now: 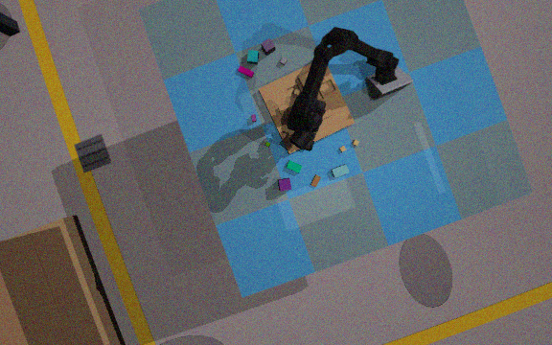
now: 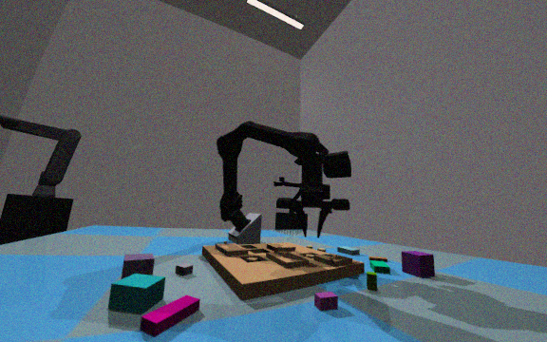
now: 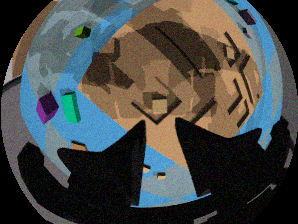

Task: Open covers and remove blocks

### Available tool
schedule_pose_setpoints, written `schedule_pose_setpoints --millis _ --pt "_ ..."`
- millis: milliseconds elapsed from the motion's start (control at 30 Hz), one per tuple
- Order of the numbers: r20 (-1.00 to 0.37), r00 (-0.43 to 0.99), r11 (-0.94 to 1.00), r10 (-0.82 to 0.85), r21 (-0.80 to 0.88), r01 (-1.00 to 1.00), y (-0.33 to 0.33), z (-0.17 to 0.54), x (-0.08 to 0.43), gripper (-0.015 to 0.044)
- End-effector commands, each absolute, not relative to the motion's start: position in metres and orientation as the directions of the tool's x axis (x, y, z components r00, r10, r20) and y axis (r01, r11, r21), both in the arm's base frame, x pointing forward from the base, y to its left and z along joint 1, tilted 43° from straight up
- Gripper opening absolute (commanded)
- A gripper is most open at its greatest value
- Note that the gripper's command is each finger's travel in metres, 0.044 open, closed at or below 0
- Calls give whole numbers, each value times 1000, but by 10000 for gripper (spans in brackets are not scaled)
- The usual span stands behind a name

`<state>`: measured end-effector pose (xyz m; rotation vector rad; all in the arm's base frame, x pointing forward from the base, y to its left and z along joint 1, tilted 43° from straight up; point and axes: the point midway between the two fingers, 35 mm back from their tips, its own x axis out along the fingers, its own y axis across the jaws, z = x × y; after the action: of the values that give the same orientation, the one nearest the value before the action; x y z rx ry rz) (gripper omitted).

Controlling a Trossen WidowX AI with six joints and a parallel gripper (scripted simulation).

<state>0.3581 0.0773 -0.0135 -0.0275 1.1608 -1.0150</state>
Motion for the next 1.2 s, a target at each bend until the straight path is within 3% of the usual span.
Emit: schedule_pose_setpoints --millis 0,1167 --pt "-735 22 574 -677 -509 641 68 -22 357 144" --pt "-735 22 574 -678 -510 641 60 -30 357 144"
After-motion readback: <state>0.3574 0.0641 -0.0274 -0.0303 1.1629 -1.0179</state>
